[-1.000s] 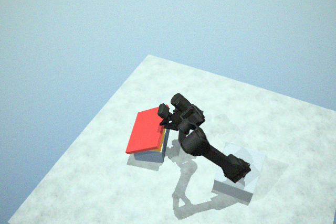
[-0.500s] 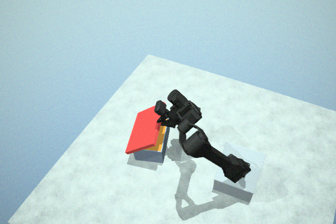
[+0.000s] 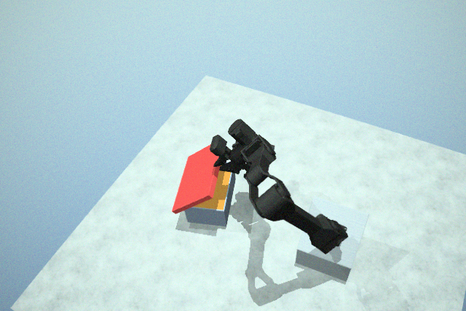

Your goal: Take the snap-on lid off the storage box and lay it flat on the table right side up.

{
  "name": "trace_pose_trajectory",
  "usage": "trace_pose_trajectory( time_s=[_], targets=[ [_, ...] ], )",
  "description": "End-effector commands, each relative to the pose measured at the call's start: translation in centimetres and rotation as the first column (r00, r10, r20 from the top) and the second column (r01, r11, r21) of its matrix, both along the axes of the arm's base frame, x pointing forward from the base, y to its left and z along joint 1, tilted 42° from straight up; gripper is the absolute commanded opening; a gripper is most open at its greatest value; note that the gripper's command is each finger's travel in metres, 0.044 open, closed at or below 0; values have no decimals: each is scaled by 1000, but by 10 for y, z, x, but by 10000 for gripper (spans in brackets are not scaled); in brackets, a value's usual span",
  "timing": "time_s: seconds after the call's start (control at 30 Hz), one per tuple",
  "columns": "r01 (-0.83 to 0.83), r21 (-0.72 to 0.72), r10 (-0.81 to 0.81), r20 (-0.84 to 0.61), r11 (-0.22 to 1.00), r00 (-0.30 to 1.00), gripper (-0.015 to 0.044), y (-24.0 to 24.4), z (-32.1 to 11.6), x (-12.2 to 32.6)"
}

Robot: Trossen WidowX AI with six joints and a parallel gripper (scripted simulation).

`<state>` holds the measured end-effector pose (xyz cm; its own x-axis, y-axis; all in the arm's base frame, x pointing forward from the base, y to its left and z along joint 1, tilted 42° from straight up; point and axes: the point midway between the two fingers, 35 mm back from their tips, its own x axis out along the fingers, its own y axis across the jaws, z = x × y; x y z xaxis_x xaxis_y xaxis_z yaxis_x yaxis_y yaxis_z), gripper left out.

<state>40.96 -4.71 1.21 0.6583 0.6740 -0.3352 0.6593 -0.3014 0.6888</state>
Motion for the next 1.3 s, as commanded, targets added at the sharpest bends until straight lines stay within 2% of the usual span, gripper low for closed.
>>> trace_pose_trajectory(
  time_s=[0.0,0.8,1.27],
  targets=[
    [-2,-8,2,21,1000,1000,0,-6,10,4],
    [-2,-9,2,21,1000,1000,0,-27,33,6],
    [-2,-8,2,20,1000,1000,0,-12,38,-5]
  ],
)
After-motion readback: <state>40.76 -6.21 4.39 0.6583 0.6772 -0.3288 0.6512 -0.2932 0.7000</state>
